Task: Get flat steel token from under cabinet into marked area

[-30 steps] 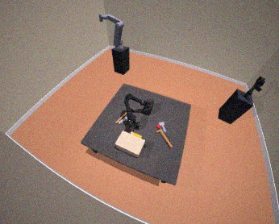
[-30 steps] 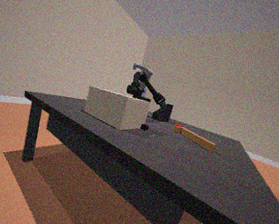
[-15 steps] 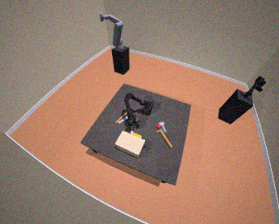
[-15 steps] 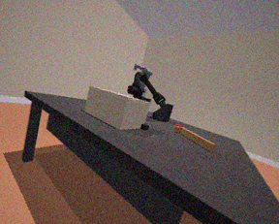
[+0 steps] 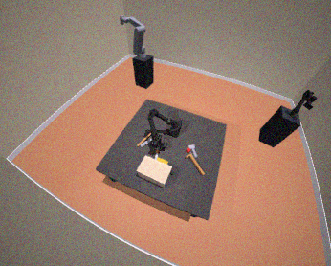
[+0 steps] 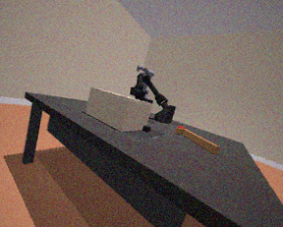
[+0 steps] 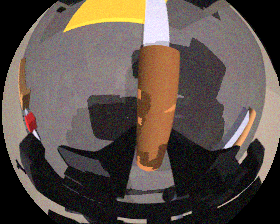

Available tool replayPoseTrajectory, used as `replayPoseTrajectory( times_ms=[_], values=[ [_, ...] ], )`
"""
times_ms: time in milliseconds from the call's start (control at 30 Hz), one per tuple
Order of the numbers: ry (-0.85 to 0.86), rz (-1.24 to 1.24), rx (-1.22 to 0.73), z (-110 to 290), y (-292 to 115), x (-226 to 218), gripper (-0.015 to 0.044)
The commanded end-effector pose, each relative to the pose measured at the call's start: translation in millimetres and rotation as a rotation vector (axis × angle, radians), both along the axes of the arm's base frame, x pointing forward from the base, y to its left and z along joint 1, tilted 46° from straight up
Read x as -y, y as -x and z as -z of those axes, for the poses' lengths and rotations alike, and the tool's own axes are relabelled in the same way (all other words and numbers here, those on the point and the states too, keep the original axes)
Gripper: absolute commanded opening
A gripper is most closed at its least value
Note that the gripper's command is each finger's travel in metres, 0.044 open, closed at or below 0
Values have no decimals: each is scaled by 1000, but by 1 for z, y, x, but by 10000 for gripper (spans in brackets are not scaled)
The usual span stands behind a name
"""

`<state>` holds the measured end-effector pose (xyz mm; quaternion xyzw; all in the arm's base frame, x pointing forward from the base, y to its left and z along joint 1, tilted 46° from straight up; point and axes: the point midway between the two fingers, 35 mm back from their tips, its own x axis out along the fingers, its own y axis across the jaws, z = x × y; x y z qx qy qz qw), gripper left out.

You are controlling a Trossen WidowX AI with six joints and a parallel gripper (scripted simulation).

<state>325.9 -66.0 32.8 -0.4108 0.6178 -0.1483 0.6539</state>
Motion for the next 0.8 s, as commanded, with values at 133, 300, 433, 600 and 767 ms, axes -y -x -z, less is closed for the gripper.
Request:
replayPoseTrajectory(
  times_ms=[133, 300, 433, 600, 767],
  values=[
    [0, 1, -6, -1, 12, 5, 0],
    [0, 1, -6, -2, 17, 8, 0],
    [0, 1, -7, -2, 21, 9, 0],
    [0, 1, -7, -3, 27, 12, 0],
    [1, 1, -7, -4, 32, 14, 0]
  ],
)
